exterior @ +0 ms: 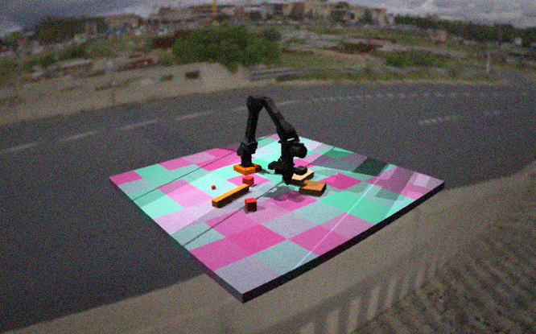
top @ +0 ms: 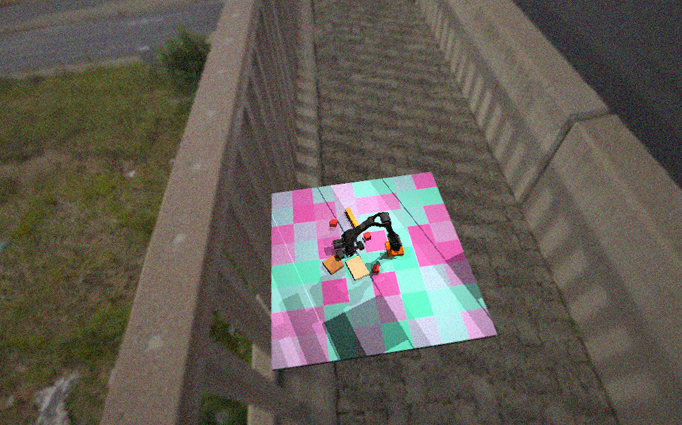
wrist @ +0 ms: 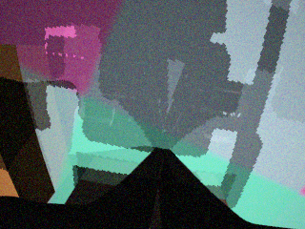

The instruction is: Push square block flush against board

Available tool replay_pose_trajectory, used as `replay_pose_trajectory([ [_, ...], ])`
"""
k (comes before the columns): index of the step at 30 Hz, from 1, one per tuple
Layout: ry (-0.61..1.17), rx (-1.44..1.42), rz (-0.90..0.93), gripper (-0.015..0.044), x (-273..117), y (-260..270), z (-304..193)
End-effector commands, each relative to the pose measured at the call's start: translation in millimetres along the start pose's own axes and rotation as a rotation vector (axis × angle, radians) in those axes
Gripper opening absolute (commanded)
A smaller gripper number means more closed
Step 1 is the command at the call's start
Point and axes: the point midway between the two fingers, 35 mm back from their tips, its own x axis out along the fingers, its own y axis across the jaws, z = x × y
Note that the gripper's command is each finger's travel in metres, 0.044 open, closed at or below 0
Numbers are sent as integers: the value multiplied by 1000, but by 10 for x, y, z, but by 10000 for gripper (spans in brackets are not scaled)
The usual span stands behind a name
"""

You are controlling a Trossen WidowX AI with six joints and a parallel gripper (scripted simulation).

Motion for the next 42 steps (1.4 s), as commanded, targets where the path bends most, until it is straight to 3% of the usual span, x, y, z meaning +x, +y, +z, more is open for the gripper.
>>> replay_pose_trajectory([
  [1,4,-4,-2,0,1,6,49],
  [12,2,-4,-2,0,1,8,233],
  [17,2,-4,-1,0,-520,12,203],
  [22,2,-10,-1,0,-551,10,198],
  [42,7,-684,2,0,-556,78,-320],
])
